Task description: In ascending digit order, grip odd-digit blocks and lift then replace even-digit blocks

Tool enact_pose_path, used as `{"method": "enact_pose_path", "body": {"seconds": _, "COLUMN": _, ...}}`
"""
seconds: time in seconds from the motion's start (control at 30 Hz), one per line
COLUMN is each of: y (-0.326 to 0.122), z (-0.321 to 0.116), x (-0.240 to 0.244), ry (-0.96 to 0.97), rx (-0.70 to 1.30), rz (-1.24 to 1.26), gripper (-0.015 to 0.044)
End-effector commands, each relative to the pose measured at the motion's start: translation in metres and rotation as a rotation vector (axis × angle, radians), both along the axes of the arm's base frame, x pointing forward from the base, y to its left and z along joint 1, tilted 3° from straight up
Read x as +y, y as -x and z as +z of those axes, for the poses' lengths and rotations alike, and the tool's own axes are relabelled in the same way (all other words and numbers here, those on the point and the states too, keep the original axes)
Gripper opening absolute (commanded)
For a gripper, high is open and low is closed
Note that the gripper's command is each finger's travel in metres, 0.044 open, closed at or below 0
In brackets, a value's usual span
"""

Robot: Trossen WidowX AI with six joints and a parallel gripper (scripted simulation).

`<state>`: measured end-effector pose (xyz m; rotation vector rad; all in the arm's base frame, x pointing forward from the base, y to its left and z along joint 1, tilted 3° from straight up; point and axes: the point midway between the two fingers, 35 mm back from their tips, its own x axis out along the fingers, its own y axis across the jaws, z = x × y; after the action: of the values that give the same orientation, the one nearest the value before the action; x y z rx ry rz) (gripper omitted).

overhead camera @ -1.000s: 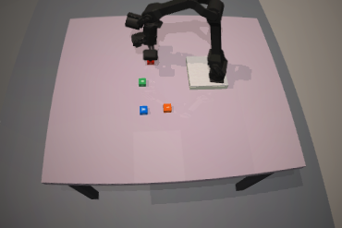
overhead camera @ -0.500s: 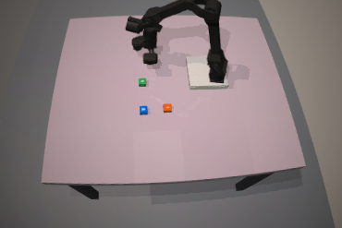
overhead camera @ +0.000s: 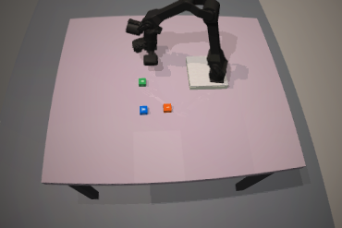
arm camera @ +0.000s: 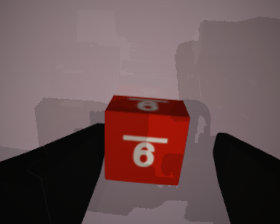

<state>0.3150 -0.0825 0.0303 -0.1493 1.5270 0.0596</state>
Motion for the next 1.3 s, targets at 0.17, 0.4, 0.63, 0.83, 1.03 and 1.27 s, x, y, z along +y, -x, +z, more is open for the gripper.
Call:
{"method": "enact_pose_path", "body": {"seconds": 0.17, "y": 0.0, "z": -0.002, "x": 0.0, "ry": -0.002, "rx": 0.005, "rz": 0.003, "gripper": 0.012}}
{"method": "enact_pose_path", "body": {"seconds": 0.4, "y": 0.0, "z": -0.002, "x": 0.0, "ry": -0.002, "rx": 0.005, "rz": 0.003, "gripper": 0.012}}
{"method": "enact_pose_path", "body": {"seconds": 0.63, "y": 0.0, "z": -0.002, "x": 0.0, "ry": -0.002, "rx": 0.005, "rz": 0.003, "gripper": 0.0225}}
{"method": "enact_pose_path", "body": {"seconds": 0.83, "y": 0.0, "z": -0.002, "x": 0.0, "ry": -0.002, "rx": 0.005, "rz": 0.003, "gripper": 0.0383}}
{"method": "enact_pose_path", "body": {"seconds": 1.03, "y": 0.0, "z": 0.009, "x": 0.001, "ry": -0.002, "rx": 0.005, "rz": 0.003, "gripper": 0.04}}
{"method": "enact_pose_path", "body": {"seconds": 1.27, "y": 0.002, "z": 0.034, "x": 0.002, "ry": -0.002, "rx": 0.005, "rz": 0.003, "gripper": 0.04}}
